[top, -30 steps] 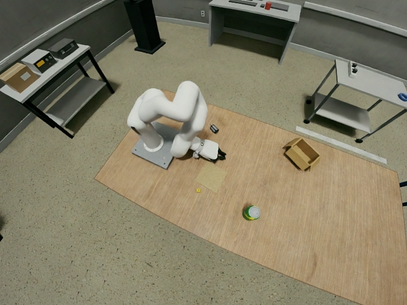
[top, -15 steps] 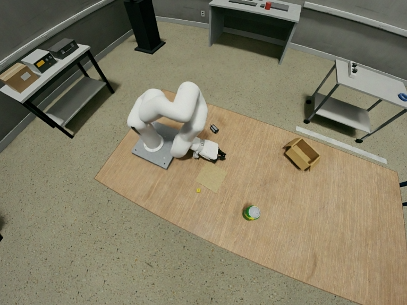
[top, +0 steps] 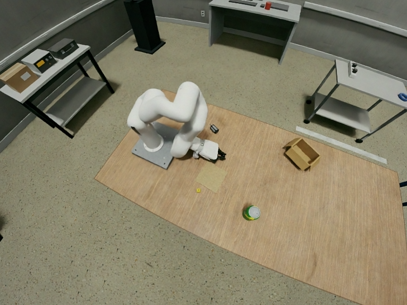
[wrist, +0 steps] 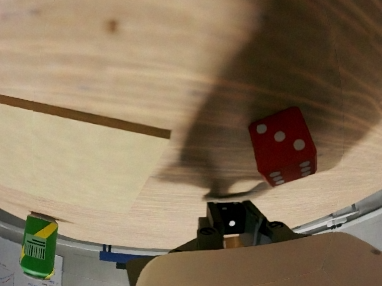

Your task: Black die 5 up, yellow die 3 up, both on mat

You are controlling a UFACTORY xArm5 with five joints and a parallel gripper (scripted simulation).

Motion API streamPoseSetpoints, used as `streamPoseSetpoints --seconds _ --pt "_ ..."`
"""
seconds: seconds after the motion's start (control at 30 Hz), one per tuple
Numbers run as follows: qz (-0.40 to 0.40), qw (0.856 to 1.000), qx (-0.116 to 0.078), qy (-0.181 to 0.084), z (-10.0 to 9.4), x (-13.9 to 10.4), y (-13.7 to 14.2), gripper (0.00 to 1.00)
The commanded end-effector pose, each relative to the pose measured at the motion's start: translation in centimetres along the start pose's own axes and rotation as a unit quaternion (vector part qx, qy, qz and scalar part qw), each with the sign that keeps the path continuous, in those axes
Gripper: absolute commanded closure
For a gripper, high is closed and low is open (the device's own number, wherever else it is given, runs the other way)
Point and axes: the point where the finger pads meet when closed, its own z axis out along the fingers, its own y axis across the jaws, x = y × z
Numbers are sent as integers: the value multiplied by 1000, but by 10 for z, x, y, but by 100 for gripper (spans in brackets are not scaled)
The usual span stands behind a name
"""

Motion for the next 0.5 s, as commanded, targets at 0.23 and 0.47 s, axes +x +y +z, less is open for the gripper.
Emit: streamPoseSetpoints --seconds 0.23,0.47 --pt "0 1000 0 -1 0 -1 0 85" --pt "0 1000 0 -1 0 -1 0 77"
